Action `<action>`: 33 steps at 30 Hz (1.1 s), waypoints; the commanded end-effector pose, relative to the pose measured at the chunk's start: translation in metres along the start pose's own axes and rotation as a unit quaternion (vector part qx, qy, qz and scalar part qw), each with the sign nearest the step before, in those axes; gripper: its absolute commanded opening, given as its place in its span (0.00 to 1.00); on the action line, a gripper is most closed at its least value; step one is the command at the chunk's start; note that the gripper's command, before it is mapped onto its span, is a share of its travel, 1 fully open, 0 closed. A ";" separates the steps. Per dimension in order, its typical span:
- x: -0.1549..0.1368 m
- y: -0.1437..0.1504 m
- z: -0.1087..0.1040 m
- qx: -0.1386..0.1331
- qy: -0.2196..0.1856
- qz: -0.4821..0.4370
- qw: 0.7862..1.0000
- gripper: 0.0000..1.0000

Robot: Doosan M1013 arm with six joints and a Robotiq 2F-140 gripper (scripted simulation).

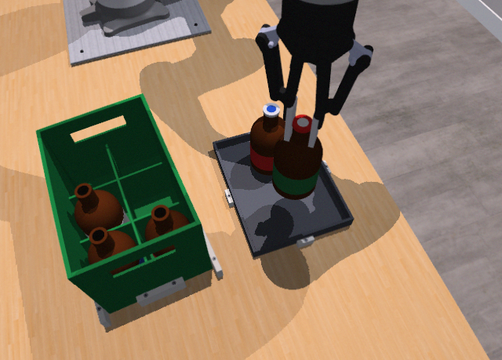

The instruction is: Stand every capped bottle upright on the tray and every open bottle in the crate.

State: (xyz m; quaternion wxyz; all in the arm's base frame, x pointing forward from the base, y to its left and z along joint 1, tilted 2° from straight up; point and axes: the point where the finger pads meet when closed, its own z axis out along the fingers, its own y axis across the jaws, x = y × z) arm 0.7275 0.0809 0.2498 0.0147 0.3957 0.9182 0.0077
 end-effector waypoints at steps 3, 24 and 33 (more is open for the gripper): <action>-0.002 -0.001 0.014 0.002 0.000 0.001 1.000 0.00; -0.002 -0.002 0.045 0.002 0.000 0.002 1.000 0.00; -0.001 -0.002 0.050 0.001 0.000 0.001 1.000 0.00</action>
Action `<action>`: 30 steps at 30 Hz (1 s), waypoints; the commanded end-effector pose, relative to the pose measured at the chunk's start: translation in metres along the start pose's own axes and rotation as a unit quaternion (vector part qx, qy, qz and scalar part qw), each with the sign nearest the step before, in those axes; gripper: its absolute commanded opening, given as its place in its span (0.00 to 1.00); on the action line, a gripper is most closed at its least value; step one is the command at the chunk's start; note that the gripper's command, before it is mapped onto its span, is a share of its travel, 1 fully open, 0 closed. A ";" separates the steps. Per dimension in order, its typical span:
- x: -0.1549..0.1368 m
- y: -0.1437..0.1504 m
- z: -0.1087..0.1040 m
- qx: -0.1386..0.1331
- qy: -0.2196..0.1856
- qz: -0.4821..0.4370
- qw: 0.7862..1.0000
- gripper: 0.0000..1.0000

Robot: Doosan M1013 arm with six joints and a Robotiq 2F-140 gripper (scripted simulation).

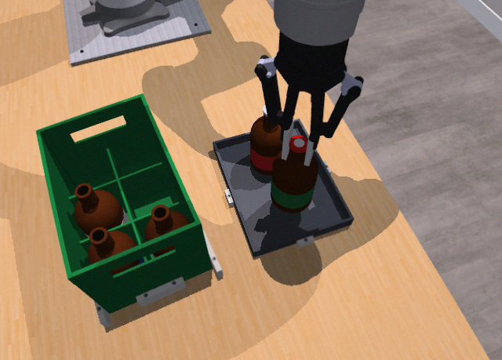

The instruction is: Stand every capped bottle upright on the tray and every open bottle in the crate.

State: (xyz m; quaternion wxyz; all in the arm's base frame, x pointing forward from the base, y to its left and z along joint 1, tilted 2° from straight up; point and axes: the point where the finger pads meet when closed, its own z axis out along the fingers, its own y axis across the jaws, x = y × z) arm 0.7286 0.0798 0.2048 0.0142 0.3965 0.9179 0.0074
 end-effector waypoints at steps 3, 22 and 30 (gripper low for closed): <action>-0.001 -0.001 0.009 0.001 0.000 0.001 1.000 0.00; -0.002 -0.001 0.018 0.001 -0.001 0.001 1.000 0.00; -0.002 -0.002 0.021 0.002 -0.001 0.001 1.000 0.00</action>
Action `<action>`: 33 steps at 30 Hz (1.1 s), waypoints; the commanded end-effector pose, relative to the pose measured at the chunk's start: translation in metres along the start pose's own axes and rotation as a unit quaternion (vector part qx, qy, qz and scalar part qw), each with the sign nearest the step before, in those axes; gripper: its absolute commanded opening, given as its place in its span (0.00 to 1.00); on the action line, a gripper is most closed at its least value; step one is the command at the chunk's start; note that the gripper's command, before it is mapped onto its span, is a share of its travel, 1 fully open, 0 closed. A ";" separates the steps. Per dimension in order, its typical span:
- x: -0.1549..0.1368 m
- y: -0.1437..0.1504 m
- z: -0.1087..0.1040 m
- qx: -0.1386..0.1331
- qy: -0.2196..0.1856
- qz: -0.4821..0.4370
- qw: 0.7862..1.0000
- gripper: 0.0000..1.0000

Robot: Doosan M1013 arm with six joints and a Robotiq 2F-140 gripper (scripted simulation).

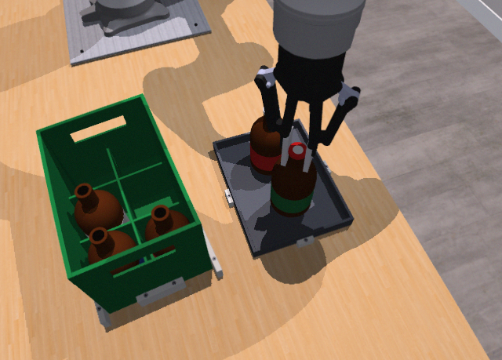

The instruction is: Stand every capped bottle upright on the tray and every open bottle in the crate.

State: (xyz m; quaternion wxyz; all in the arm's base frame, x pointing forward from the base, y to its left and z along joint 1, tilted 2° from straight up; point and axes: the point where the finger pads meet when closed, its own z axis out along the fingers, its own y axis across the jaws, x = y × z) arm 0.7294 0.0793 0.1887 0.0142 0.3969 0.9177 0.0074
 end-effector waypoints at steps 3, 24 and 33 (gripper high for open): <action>0.000 0.000 0.001 0.000 0.000 0.000 1.000 0.00; 0.000 0.000 0.005 0.001 0.000 0.000 1.000 0.00; 0.000 0.000 0.008 0.002 -0.001 0.001 1.000 0.00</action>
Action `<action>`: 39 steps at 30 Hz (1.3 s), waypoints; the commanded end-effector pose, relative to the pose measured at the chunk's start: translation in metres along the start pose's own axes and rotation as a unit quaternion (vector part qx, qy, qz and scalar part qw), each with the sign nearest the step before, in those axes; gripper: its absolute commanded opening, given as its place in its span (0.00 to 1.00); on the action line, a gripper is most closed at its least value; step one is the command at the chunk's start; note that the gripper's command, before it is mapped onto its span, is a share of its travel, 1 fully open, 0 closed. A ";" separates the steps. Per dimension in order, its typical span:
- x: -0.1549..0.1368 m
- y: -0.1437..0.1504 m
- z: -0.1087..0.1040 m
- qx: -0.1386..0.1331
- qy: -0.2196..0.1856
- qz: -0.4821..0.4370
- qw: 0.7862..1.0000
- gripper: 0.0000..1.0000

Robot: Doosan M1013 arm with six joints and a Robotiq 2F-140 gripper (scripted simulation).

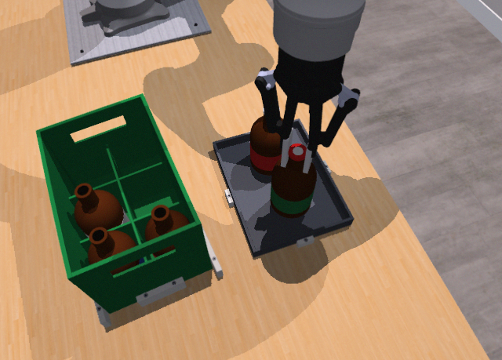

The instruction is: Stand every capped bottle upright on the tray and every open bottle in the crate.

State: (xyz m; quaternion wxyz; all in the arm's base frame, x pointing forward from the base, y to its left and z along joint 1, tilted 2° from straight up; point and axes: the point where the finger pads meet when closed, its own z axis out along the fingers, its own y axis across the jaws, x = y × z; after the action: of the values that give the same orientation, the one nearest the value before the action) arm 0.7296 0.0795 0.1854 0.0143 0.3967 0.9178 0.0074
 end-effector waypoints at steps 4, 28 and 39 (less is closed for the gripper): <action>0.000 0.000 0.002 0.000 0.000 0.000 1.000 0.00; 0.000 0.000 0.010 0.002 -0.001 0.001 1.000 0.00; 0.000 0.000 0.011 0.001 0.000 0.000 1.000 0.00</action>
State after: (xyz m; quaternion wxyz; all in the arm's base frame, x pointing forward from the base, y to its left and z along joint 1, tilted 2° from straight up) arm 0.7297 0.0796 0.1768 0.0143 0.3967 0.9178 0.0074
